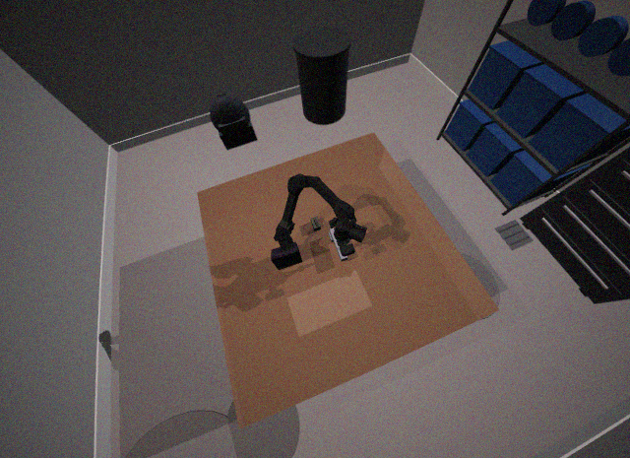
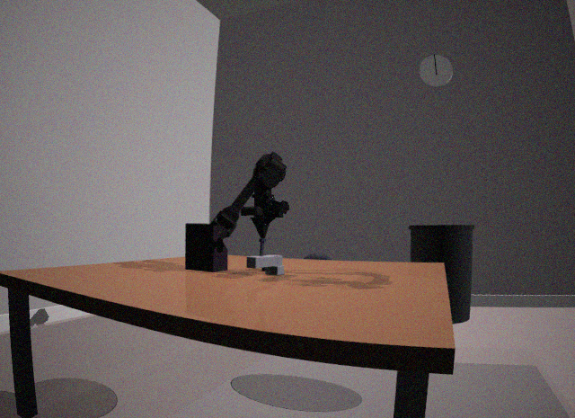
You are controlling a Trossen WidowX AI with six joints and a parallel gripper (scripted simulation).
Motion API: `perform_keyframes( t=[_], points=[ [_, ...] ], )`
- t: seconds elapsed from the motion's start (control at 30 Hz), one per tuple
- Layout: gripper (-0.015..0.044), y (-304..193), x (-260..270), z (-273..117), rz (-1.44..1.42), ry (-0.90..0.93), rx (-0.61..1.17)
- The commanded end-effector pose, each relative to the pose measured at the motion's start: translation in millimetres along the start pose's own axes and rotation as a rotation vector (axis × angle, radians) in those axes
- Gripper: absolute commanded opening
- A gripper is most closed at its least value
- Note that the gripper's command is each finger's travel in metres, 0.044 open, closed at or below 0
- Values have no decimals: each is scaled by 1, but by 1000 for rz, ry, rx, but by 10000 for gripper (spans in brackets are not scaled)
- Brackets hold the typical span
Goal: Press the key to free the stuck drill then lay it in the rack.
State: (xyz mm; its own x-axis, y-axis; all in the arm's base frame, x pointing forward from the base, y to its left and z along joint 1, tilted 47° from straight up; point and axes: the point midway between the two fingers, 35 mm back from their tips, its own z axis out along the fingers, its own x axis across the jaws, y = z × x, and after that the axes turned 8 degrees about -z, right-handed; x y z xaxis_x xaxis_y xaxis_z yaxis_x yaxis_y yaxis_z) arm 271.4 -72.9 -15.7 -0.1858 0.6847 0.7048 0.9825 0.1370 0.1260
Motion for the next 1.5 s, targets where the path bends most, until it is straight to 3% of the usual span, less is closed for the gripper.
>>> perform_keyframes(
  t=[0.0, 1.47],
  points=[
    [0, -2, 0, 9, 2, 11, 18],
    [0, -8, 2, 24, 2, 11, 18]
  ],
)
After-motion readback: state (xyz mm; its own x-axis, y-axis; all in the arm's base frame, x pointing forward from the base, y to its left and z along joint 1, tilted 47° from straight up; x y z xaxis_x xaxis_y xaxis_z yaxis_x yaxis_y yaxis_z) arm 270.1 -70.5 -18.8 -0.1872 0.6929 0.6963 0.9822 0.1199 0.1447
